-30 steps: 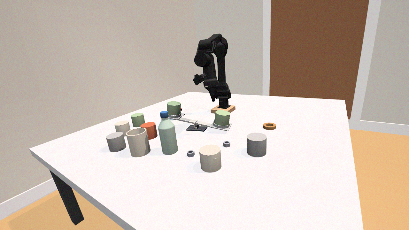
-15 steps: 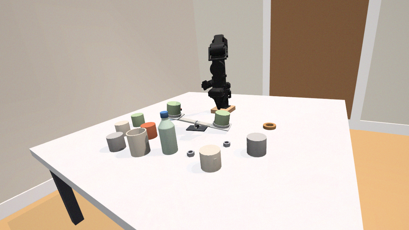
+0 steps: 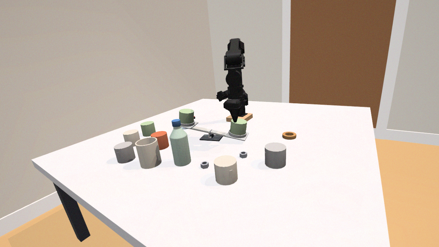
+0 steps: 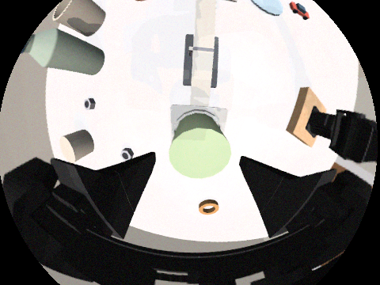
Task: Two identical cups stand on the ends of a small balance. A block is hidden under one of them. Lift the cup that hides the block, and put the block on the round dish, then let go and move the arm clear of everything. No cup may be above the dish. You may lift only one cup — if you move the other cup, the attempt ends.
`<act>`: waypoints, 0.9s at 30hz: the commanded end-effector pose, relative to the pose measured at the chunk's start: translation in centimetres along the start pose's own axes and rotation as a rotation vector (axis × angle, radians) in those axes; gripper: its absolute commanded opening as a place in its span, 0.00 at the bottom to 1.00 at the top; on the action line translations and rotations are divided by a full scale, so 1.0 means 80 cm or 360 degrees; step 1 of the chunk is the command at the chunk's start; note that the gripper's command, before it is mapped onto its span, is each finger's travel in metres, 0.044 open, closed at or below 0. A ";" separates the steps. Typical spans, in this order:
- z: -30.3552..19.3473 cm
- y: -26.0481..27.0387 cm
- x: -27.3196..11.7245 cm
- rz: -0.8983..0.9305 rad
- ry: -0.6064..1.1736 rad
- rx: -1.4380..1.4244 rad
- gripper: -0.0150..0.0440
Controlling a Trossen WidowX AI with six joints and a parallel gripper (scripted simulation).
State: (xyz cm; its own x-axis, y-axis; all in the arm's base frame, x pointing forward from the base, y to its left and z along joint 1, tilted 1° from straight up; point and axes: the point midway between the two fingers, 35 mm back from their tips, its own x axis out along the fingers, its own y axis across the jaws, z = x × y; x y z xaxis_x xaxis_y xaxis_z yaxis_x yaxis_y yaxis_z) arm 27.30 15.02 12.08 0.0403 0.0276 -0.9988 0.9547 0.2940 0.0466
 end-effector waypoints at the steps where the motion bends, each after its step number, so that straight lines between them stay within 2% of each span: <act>1: 0.001 -0.001 0.009 -0.0009 -0.0007 0.0006 1.00; 27: 0.001 -0.003 0.062 -0.0009 -0.0007 0.0006 1.00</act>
State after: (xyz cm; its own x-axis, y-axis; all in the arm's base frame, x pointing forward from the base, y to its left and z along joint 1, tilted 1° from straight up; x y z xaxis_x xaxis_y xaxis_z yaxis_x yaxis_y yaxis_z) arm 27.45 15.11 7.69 0.0391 0.0269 -0.9989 0.9547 0.2940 0.0453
